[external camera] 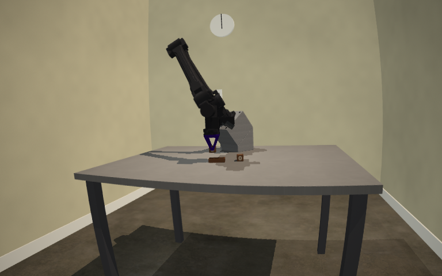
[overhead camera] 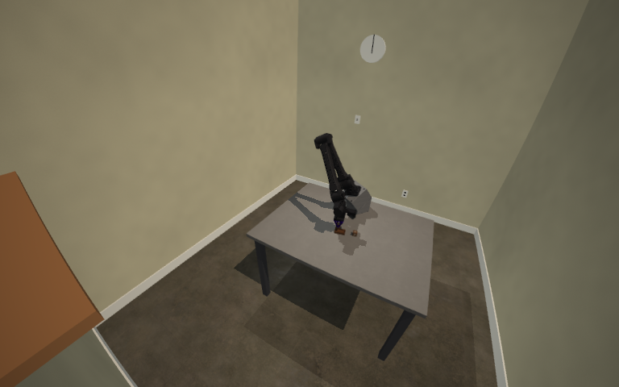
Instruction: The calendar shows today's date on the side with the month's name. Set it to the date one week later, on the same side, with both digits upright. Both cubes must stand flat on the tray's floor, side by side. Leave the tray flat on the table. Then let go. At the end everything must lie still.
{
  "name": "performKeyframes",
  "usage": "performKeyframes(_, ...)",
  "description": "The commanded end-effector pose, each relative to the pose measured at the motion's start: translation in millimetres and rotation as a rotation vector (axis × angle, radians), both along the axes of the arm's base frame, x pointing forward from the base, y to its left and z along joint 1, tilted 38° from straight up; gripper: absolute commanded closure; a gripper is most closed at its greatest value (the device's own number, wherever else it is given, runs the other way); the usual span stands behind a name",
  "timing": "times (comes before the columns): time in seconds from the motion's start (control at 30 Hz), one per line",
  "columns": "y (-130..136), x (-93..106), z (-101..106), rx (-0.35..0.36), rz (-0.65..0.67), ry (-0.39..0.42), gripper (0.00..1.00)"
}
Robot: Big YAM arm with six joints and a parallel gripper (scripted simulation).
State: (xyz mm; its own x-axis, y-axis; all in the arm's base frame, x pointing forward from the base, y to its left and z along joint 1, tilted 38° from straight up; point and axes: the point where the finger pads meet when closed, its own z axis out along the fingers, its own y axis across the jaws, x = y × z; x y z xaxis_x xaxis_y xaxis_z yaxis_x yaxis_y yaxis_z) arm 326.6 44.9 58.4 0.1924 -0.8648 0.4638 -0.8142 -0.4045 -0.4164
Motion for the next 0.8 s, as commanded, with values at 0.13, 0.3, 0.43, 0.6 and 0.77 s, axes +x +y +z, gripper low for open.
performKeyframes(0.13, 1.2, -2.2, -1.8, -0.002, 0.014, 0.004, 0.74)
performKeyframes(0.3, 2.6, -2.2, -0.9, -0.002, 0.020, -0.001, 0.74)
performKeyframes(0.43, 4.2, -2.5, 0.0, -0.001, 0.026, -0.006, 0.74)
performKeyframes(0.6, 4.2, -3.5, 0.6, -0.001, 0.027, -0.008, 0.74)
performKeyframes(0.77, 3.9, -3.4, 0.7, -0.001, 0.026, -0.009, 0.74)
